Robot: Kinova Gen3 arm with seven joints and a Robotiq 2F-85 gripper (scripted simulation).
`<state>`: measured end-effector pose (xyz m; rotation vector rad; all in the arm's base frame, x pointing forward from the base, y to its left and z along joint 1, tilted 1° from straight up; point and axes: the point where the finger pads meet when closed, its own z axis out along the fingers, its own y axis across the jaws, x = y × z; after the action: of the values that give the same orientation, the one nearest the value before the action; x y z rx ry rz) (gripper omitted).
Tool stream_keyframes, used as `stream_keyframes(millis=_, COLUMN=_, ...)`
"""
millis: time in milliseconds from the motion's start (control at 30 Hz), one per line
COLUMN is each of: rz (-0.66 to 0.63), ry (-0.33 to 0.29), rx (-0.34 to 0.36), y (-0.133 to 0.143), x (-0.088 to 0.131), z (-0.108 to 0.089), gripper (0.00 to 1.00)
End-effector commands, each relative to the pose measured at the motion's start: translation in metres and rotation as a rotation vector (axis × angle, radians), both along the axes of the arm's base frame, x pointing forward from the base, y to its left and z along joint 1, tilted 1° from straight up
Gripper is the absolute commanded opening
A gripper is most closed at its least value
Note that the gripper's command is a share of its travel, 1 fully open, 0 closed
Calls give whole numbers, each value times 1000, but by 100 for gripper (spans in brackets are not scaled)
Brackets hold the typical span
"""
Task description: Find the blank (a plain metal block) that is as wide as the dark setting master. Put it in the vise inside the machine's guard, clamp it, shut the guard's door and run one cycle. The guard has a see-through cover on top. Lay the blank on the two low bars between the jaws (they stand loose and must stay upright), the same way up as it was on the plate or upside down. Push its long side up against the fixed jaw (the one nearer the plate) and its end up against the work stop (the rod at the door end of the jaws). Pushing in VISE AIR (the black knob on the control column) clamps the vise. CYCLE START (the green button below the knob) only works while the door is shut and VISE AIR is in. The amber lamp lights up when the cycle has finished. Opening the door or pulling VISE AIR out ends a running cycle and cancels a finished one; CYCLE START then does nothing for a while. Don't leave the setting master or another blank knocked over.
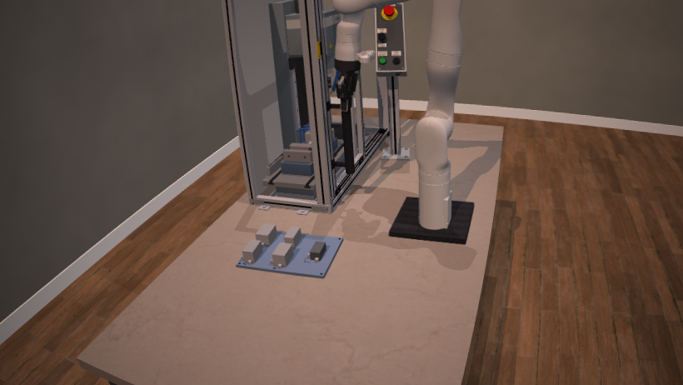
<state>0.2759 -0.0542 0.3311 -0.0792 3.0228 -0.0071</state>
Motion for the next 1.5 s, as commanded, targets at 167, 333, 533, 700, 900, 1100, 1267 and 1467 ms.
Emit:
stream_keyframes(millis=167, rz=0, ry=-1, rx=0, y=-10, x=1, z=0, gripper=39)
stream_keyframes(millis=333, rz=0, ry=-1, rx=0, y=-10, x=1, z=0, gripper=39)
stream_keyframes(millis=533, rz=0, ry=-1, rx=0, y=-10, x=1, z=0, gripper=39)
stream_keyframes(millis=700, rz=0, ry=-1, rx=0, y=-42, x=2, z=1, gripper=39)
stream_keyframes(millis=900, rz=0, ry=-1, rx=-1, y=-50, x=3, z=1, gripper=39)
stream_keyframes(millis=1100, rz=0, ry=-1, rx=-1, y=-50, x=3, z=1, gripper=39)
stream_keyframes(millis=1267, rz=0, ry=-2, rx=-1, y=-82, x=5, z=1, gripper=39)
stream_keyframes(millis=1467, rz=0, ry=-2, rx=-1, y=-90, x=5, z=1, gripper=39)
